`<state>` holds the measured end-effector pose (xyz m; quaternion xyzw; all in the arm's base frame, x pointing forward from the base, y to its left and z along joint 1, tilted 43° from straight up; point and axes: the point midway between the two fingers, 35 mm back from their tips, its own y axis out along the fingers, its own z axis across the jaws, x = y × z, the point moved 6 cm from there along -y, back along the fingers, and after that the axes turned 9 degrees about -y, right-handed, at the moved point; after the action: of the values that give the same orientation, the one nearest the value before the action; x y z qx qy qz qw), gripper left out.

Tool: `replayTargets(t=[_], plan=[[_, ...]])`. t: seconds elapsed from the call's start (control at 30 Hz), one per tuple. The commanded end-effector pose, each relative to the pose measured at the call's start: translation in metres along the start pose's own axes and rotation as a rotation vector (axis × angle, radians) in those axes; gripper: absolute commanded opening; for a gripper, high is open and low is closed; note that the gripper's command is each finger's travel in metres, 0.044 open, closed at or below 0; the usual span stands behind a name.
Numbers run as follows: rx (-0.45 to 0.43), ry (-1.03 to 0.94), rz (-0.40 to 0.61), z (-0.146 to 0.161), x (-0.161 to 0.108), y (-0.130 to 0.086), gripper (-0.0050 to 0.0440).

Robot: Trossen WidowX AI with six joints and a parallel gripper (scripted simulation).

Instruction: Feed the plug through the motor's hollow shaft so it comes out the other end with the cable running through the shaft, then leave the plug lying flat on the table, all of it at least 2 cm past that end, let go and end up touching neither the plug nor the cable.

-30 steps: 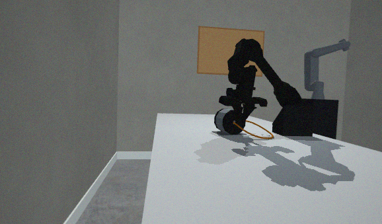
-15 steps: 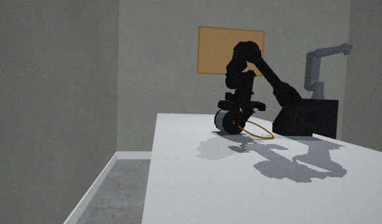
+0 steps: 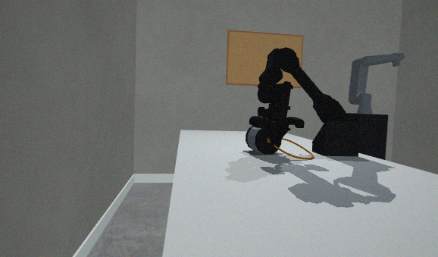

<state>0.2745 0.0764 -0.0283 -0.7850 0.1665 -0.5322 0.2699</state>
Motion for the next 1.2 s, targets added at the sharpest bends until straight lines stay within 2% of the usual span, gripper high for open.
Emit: replayTargets(t=[0.0,0.1,0.83,0.97,1.1,1.17], plan=[[0.0,0.0,0.0,0.0,0.0,0.0,0.002],[0.0,0.0,0.0,0.0,0.0,0.0,0.0],[0.002,-0.002,-0.003,-0.002,0.009,0.002,0.0],[-0.001,-0.001,0.002,-0.001,0.008,0.002,0.0096],[0.0,-0.002,0.002,-0.001,0.006,0.0,0.01],[0.001,-0.002,0.0,0.003,-0.005,-0.017,0.01]])
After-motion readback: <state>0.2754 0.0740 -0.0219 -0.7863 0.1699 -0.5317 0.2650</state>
